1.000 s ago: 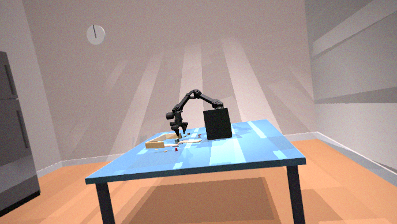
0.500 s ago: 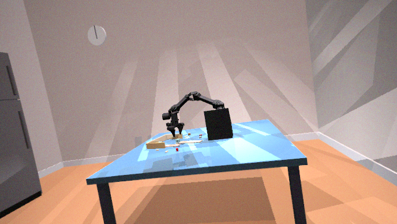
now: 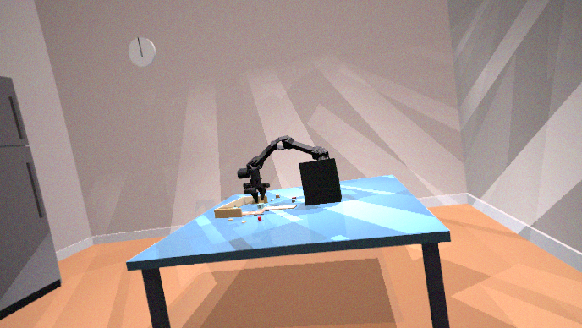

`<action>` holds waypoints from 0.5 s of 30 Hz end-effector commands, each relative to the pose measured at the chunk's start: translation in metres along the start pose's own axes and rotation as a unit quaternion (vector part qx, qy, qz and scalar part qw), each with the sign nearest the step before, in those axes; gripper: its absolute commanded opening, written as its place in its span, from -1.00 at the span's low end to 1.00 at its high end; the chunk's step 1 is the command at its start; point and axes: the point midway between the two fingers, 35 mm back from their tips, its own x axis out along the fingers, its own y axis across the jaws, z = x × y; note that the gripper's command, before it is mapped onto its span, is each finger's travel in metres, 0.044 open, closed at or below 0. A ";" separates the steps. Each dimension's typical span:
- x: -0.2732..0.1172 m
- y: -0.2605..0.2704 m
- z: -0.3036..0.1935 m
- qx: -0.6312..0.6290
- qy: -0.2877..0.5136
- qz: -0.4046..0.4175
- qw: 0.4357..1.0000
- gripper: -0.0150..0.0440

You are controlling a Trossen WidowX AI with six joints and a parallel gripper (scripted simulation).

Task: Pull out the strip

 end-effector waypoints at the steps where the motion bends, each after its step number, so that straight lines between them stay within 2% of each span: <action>1: 0.011 0.000 -0.002 -0.004 0.003 -0.003 1.000 0.36; 15: 0.034 -0.001 -0.002 -0.004 0.003 -0.004 1.000 0.36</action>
